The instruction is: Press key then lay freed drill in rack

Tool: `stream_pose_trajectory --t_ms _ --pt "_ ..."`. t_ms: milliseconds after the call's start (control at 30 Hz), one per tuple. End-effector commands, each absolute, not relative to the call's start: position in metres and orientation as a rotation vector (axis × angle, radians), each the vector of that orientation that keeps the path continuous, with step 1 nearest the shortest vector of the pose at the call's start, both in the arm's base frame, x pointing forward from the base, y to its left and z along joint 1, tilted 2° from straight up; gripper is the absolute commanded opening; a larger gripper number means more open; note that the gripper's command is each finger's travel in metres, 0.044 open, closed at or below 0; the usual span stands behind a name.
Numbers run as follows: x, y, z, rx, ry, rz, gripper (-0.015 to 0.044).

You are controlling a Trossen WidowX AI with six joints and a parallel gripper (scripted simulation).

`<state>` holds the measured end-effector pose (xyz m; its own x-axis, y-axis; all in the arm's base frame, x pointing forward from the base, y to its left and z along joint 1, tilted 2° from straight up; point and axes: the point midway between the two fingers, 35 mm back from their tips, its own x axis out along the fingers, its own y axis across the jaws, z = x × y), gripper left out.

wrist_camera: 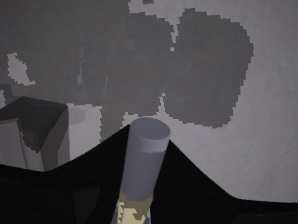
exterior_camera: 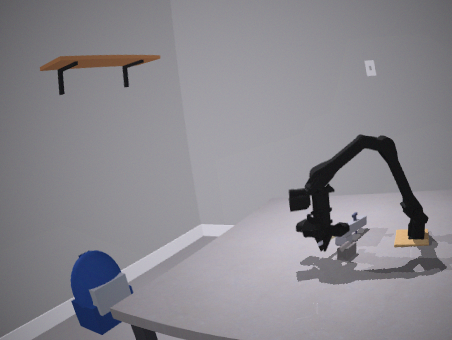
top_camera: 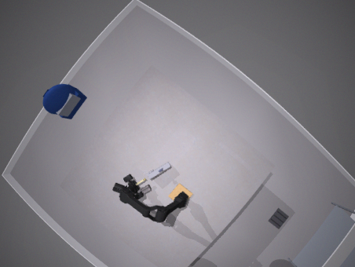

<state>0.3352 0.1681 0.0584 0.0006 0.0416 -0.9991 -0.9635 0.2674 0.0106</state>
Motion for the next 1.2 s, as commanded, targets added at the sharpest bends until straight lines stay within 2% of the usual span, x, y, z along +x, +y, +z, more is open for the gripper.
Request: stream_pose_trajectory --t_ms 0,1167 --pt "0.3352 0.1678 0.0617 -0.973 1.295 1.027 0.0000" --pt "0.3338 0.1654 0.0704 -0.973 1.296 1.027 0.0000"
